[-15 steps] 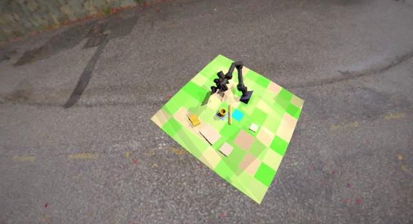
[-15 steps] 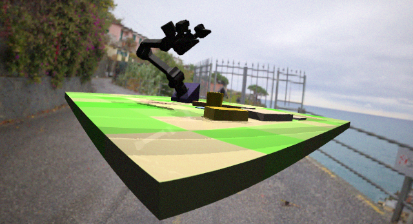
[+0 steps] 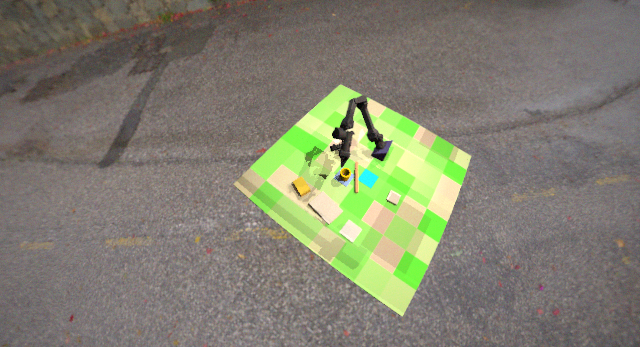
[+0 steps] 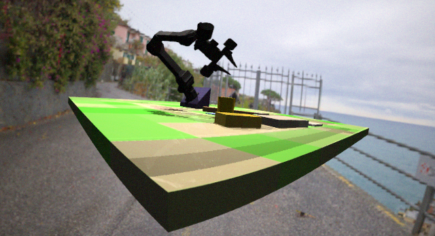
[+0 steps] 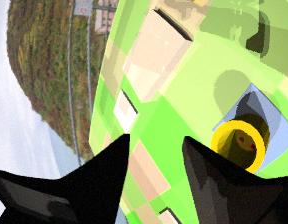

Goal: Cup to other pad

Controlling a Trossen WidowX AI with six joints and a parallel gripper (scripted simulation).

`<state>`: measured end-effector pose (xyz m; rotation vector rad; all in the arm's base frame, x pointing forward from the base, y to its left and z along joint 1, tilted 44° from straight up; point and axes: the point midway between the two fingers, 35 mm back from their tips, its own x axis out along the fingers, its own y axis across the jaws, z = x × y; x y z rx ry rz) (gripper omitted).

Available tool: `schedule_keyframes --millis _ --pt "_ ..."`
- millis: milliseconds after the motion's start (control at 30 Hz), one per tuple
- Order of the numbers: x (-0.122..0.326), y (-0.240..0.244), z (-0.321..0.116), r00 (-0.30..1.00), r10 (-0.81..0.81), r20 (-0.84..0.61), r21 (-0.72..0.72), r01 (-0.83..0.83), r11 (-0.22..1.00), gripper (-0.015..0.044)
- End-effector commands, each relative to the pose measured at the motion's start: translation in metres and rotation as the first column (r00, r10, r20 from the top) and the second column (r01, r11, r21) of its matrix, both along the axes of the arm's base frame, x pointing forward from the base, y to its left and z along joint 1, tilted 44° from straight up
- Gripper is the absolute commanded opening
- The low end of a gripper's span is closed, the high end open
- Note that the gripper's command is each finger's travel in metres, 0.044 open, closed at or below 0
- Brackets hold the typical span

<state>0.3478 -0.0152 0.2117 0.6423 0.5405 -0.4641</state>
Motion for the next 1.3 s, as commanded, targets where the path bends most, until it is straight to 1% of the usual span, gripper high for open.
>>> schedule_keyframes --millis 0,67,133,233,767,1267 --pt "-0.023 -0.011 -0.06 0.814 -0.485 -0.321 0.009 0.514 0.858 0.0167" --pt "-0.032 -0.015 -0.069 0.706 -0.618 -0.346 -0.068 0.639 0.767 0.0167" --pt "-0.04 -0.018 -0.072 0.596 -0.734 -0.325 -0.156 0.732 0.663 0.0167" --pt "-0.042 -0.018 -0.074 0.526 -0.802 -0.285 -0.217 0.779 0.588 0.0167" --pt "-0.042 -0.02 -0.074 0.521 -0.806 -0.282 -0.221 0.782 0.583 0.0167" --pt "-0.04 -0.035 -0.09 0.522 -0.805 -0.283 -0.22 0.782 0.584 0.0167"
